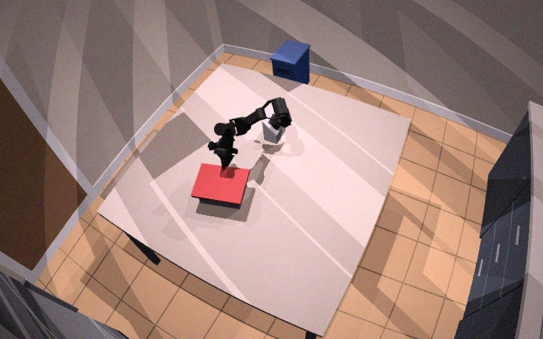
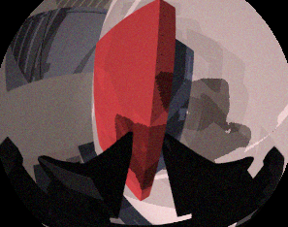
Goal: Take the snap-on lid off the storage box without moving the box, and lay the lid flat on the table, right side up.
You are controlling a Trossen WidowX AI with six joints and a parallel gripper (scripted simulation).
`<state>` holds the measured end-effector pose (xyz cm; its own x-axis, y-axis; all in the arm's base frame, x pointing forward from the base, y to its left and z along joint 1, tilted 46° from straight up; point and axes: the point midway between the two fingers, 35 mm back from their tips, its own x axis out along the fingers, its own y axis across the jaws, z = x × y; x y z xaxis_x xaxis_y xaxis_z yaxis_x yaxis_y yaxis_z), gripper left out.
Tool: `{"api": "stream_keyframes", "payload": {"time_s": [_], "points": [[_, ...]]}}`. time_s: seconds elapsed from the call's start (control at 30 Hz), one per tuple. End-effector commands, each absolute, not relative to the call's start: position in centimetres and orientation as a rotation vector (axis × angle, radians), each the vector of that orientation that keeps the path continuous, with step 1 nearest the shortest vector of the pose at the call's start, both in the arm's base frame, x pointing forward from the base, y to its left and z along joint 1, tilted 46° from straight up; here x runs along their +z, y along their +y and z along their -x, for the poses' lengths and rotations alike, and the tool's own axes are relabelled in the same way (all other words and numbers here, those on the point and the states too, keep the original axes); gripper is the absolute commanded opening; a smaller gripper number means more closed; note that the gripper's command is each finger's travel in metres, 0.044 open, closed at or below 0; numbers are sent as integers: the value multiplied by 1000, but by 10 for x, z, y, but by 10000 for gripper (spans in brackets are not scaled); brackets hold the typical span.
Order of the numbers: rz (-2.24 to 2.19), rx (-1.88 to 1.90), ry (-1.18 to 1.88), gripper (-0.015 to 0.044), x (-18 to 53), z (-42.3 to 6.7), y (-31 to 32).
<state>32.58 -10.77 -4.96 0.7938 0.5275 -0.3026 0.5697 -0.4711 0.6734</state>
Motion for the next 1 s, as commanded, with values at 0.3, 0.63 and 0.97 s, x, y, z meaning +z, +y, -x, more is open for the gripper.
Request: {"api": "stream_keyframes", "payload": {"time_s": [0.3,0.63,0.97], "points": [[-2166,-58,800,0,-46,-325,-112],[-2167,-62,801,0,-46,-326,-111],[-2167,-62,801,0,-46,-327,-111]]}}
